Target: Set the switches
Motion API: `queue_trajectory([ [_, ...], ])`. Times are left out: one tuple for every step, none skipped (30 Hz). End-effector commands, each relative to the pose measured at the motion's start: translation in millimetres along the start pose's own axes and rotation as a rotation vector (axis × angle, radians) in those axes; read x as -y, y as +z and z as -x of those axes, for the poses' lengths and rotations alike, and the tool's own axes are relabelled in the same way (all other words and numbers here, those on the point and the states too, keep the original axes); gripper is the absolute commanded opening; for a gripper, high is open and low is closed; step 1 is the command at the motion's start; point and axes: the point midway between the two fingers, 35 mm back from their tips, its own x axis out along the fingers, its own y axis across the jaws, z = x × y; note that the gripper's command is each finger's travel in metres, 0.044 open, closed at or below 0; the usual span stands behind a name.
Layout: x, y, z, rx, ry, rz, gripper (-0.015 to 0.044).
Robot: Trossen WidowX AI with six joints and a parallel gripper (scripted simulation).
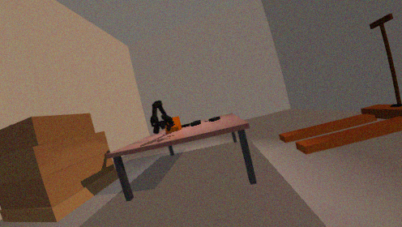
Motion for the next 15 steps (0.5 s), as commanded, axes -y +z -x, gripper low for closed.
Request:
queue_trajectory([
  [0.0,0.0,0.0,0.0,0.0,0.0,0.0374],
  [0.0,0.0,0.0,0.0,0.0,0.0,0.0348],
  [0.0,0.0,0.0,0.0,0.0,0.0,0.0321],
  [1.6,-1.2,-1.8,-0.01,-0.004,-0.006,0.0295],
  [6.5,-4.8,-7.1,-0.04,-0.017,-0.022,0.0269],
  [14.4,-11.4,-15.8,-0.091,-0.039,-0.047,0.0243],
  [23.9,-20.0,-26.2,-0.153,-0.067,-0.077,0.0216],
  [33.2,-29.4,-36.2,-0.215,-0.097,-0.103,0.019],
  [42.2,-39.5,-45.6,-0.278,-0.129,-0.127,0.0164],
  [50.9,-50.2,-54.6,-0.34,-0.162,-0.149,0.0138],
  [59.4,-61.4,-63.0,-0.403,-0.196,-0.168,0.0111],
  [67.7,-73.1,-70.8,-0.465,-0.232,-0.184,0.0085],
  [75.7,-85.2,-77.9,-0.527,-0.269,-0.197,0.0059],
  [81.6,-97.9,-85.1,-0.582,-0.293,-0.209,0.0033],
  [87.2,-111.0,-91.6,-0.636,-0.317,-0.219,0.0006],
])
